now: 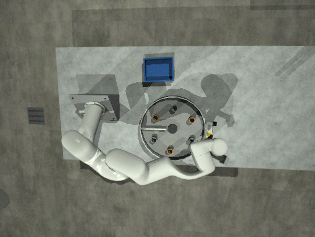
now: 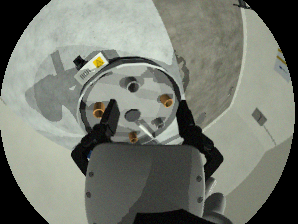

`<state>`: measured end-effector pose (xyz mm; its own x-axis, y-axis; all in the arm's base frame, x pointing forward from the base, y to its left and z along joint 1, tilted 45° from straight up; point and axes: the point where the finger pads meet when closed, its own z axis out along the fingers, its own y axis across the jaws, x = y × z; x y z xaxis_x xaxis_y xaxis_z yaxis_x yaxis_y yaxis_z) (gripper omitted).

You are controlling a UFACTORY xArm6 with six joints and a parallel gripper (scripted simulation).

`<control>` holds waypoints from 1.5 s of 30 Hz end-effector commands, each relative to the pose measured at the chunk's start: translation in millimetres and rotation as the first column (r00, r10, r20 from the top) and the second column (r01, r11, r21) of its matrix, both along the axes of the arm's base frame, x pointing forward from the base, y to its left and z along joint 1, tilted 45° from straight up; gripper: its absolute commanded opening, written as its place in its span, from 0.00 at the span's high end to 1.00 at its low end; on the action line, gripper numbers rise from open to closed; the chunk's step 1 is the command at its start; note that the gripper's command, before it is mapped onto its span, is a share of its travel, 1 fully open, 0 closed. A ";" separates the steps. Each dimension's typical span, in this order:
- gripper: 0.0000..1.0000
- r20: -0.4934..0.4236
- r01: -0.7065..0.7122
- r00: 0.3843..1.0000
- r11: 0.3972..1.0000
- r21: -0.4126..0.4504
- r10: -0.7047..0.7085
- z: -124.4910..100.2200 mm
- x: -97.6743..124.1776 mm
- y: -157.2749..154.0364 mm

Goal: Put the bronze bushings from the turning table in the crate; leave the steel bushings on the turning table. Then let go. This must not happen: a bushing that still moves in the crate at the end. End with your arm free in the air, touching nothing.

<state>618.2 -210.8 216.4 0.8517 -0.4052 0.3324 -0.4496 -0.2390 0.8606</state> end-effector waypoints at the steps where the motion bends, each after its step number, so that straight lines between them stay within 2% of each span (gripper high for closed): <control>1: 0.00 0.004 -0.002 1.000 1.000 0.000 0.002 1.8 0.9 1.2; 21: 0.00 0.017 0.000 1.000 1.000 0.000 0.000 2.9 -0.2 2.0; 24: 0.00 0.064 0.011 0.998 1.000 0.001 -0.011 6.6 -4.8 4.8; 27: 0.00 0.153 0.034 0.988 0.999 0.007 -0.034 12.9 -16.0 10.5; 29: 0.00 0.153 0.034 0.988 0.999 0.007 -0.034 12.9 -16.0 10.5; 30: 0.00 0.192 0.045 0.980 0.999 0.011 -0.046 15.3 -22.0 13.0; 34: 0.00 0.192 0.045 0.980 0.999 0.011 -0.046 15.3 -22.0 13.0; 37: 0.00 0.279 0.073 0.957 0.997 0.024 -0.077 19.5 -37.9 19.1; 39: 0.00 0.279 0.073 0.957 0.997 0.024 -0.077 19.5 -37.9 19.1; 40: 0.00 0.327 0.091 0.940 0.995 0.033 -0.096 21.2 -48.0 22.5; 43: 0.00 0.327 0.091 0.940 0.995 0.033 -0.096 21.2 -48.0 22.5; 44: 0.00 0.375 0.110 0.919 0.993 0.044 -0.119 22.3 -59.7 26.2; 45: 0.00 0.375 0.110 0.919 0.993 0.044 -0.119 22.3 -59.7 26.2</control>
